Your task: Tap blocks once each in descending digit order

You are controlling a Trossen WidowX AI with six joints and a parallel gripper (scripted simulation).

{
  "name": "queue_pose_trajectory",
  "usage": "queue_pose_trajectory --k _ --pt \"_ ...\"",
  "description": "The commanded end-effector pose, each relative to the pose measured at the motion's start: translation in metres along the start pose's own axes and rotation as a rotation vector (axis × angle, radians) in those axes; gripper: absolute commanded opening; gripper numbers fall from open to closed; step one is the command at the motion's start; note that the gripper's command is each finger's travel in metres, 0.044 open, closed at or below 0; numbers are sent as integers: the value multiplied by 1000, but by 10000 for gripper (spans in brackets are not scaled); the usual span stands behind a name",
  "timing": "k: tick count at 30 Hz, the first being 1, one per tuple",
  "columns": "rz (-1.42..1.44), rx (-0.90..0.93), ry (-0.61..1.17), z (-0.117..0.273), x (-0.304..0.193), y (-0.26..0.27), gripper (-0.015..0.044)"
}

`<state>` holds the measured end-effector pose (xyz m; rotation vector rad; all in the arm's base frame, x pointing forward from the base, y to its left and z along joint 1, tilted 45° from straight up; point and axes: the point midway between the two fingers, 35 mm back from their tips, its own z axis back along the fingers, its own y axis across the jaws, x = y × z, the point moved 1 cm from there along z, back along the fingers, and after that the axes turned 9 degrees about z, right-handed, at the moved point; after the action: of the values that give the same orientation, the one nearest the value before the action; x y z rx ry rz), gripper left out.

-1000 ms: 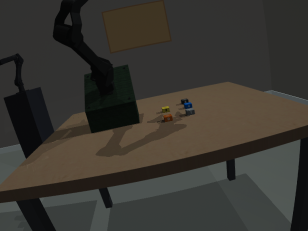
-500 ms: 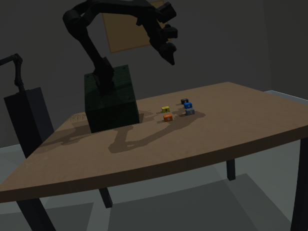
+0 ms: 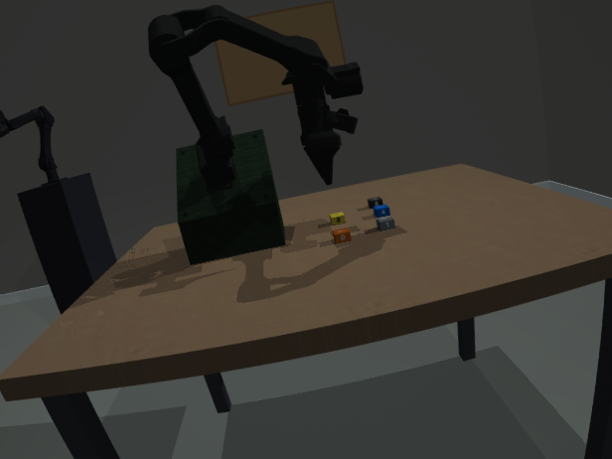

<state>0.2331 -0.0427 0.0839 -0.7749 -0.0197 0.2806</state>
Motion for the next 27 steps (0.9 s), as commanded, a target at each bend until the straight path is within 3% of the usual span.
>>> queue_pose_trajectory --k 1,11,21,27 --pt "-3 -5 4 -1 -1 0 400" --pt "-2 -4 4 -1 0 2 400" --pt "-3 5 2 0 33 127 400" --pt "-4 1 2 -1 32 136 400"
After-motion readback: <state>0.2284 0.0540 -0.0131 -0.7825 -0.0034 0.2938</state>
